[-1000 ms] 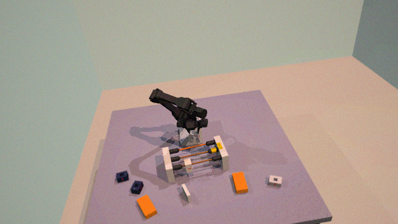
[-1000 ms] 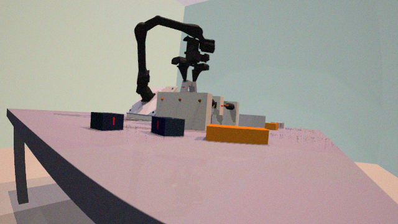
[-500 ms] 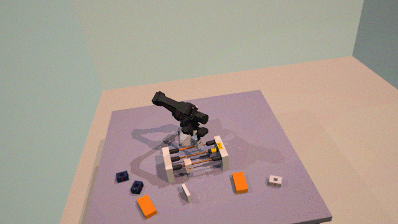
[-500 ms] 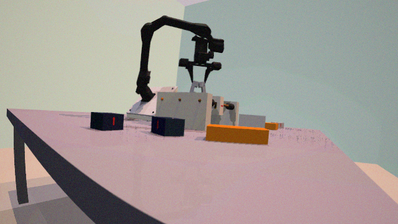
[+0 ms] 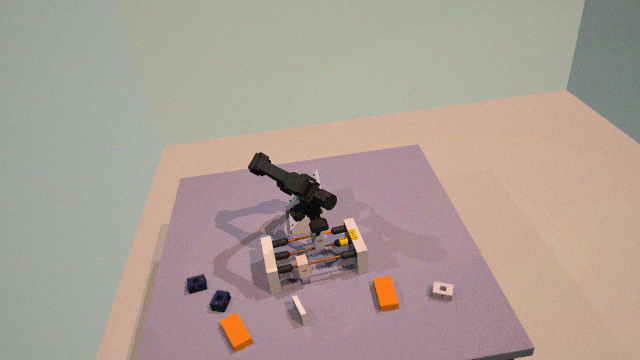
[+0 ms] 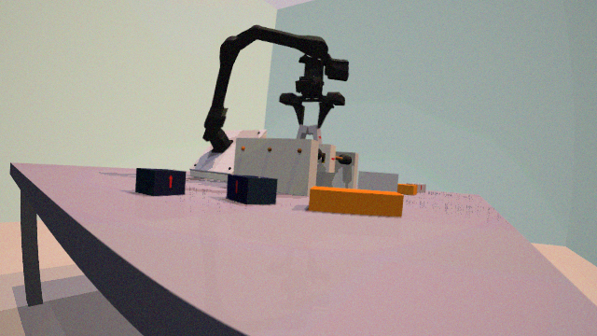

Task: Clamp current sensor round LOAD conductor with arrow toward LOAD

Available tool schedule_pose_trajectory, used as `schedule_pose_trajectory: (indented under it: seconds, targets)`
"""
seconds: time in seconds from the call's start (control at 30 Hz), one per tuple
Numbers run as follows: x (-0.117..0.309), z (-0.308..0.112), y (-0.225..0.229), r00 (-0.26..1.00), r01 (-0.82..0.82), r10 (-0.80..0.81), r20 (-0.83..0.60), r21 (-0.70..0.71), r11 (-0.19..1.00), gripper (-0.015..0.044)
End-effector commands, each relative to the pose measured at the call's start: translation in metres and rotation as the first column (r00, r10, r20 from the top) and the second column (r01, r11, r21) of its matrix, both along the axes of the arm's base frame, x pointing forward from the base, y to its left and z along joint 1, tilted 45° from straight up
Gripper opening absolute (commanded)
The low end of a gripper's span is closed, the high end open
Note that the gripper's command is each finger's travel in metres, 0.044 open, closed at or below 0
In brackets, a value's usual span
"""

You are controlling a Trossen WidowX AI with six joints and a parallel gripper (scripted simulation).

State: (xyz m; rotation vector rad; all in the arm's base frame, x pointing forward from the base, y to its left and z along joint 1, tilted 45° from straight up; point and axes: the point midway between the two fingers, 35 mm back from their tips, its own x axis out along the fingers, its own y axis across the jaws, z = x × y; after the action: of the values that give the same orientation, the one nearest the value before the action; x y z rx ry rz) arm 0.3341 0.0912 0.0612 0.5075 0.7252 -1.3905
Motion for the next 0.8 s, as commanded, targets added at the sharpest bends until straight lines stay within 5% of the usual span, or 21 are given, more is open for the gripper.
schedule_pose_trajectory:
  seconds: [0.0, 0.77]
  targets:
    - [0.005, -0.001, 0.001, 0.998, 0.039, -0.039, 0.044, -0.001, 0.999, 0.0]
    - [0.007, -0.026, -0.023, 0.998, 0.038, -0.038, 0.045, -0.001, 0.999, 0.0]
